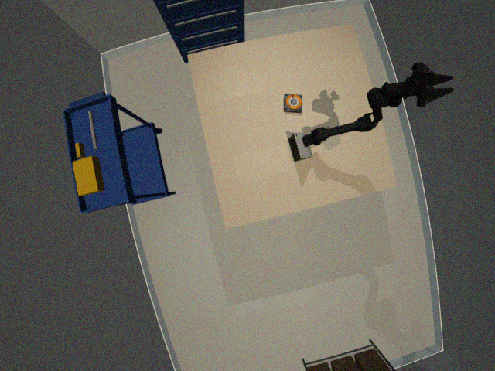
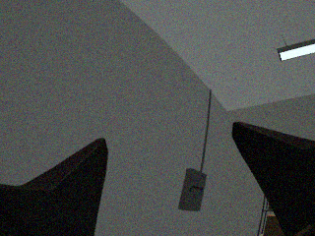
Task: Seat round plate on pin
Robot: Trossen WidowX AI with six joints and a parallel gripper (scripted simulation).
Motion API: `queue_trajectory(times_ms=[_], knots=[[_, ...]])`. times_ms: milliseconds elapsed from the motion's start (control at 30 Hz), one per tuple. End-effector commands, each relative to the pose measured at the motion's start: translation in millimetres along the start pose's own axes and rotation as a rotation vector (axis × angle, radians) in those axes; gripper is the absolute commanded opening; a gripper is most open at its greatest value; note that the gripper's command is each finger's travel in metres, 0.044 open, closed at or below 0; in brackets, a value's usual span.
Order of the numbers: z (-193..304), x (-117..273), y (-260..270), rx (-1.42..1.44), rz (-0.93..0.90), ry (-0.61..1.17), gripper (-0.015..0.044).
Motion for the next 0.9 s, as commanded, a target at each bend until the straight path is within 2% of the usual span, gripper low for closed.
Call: queue_trajectory(times_ms=[0, 67, 133, 233, 300, 467, 567, 767, 833, 867], knots=[[-3.6, 1.3, -1.2, 0.014, 0.008, -0.011, 0.0374], [-33.0, 13.5, -9.3, 0.127, 0.073, -0.100, 0.0321], [-79.1, 31.5, -19.6, 0.229, 0.142, -0.269, 0.0269], [-118.6, 52.3, -26.8, 0.311, 0.209, -0.423, 0.0190], [-130.5, 63.5, -24.5, 0.366, 0.235, -0.464, 0.0137], [-208.6, 134.8, -23.8, 0.578, 0.433, -0.800, 0.0006], [-234.5, 169.7, -20.2, 0.658, 0.533, -0.928, 0.0000], [-283.3, 276.6, 0.9, 0.847, 0.861, -1.247, 0.0000], [-289.1, 298.6, 5.8, 0.872, 0.933, -1.315, 0.0000], [-294.2, 326.4, 12.4, 0.899, 1.029, -1.396, 0.0000]])
Point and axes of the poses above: the point midway between the two fingers, 35 mm back from their tips, its own x axis back along the fingers, its own y axis across the jaws, z = x × y, the point moved 3 cm from there along x, back along the fingers, and after that the axes turned 1 degree about -x, right-handed, at the moved point
